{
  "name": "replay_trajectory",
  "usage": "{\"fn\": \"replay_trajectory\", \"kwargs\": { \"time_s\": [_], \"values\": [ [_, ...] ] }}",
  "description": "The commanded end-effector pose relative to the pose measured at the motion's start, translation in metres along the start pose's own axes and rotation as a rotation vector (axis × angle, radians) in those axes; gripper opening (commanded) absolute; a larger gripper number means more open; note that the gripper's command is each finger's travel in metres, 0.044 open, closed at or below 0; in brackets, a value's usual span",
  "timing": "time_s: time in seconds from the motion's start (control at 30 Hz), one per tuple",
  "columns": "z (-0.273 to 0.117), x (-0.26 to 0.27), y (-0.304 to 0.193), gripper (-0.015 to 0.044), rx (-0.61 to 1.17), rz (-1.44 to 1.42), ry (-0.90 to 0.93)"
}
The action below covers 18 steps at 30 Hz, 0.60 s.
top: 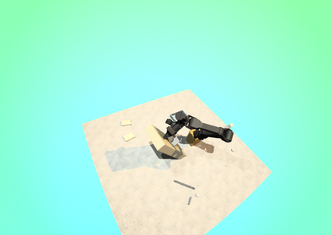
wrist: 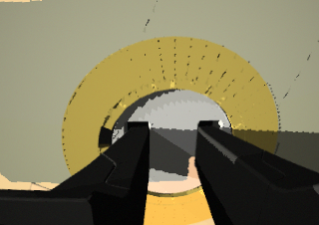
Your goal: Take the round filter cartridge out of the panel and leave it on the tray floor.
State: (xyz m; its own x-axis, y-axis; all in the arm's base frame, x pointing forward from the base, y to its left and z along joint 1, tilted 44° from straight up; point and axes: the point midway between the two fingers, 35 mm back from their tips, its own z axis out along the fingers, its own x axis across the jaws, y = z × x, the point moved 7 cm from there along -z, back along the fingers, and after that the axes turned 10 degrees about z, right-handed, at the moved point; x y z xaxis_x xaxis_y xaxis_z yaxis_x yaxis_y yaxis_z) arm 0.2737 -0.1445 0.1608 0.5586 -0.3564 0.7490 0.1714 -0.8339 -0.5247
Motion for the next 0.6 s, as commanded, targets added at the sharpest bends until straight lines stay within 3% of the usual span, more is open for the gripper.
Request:
{"fn": "replay_trajectory", "kwargs": {
  "time_s": [0.0,0.2,0.57],
  "values": [
    [0.0085,0.001,-0.0015,0.0,0.0,0.156,-0.013],
    [0.0083,0.001,-0.0015,0.0,-0.001,0.353,-0.013],
    [0.0092,0.001,-0.0016,0.0,0.0,0.229,-0.013]
  ]
}}
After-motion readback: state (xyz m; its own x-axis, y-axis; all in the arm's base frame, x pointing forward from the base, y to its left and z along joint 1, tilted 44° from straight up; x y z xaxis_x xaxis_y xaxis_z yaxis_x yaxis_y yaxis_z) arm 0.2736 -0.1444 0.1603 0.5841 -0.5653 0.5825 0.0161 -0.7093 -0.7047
